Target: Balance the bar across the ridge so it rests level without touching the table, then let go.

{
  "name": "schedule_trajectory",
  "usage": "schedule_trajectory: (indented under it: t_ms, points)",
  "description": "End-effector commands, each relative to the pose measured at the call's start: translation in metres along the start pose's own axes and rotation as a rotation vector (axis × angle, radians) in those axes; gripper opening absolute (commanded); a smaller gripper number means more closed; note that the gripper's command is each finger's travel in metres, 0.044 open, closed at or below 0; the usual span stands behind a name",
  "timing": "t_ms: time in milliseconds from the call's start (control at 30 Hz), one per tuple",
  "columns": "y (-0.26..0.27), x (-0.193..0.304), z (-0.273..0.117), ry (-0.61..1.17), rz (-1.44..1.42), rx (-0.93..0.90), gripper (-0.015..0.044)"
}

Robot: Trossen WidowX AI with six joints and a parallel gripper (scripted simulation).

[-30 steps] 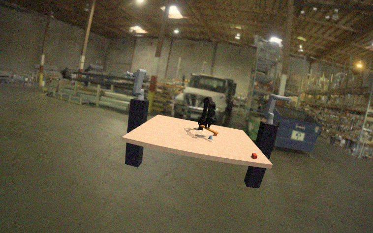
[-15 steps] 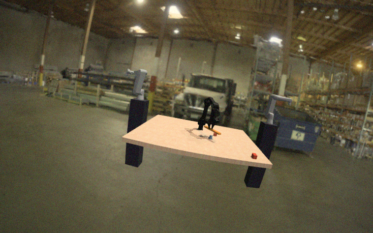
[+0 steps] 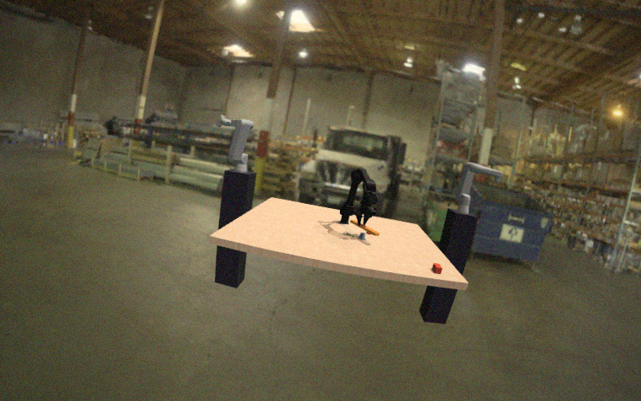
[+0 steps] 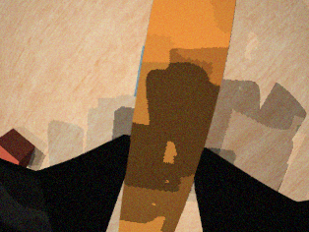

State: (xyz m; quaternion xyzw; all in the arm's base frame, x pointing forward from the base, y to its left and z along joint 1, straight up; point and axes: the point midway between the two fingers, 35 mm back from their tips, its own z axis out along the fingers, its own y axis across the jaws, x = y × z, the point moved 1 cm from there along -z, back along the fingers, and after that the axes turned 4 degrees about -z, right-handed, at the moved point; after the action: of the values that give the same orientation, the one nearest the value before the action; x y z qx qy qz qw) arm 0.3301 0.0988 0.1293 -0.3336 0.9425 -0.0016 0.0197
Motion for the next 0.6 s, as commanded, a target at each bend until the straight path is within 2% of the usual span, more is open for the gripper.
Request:
schedule_trajectory:
  t_ms: [0,567]
  points:
    - [0.001,0.001,0.008,0.005,0.004,-0.003,0.0000]
    - [0.001,0.002,0.019,0.005,0.005,-0.003,0.0000]
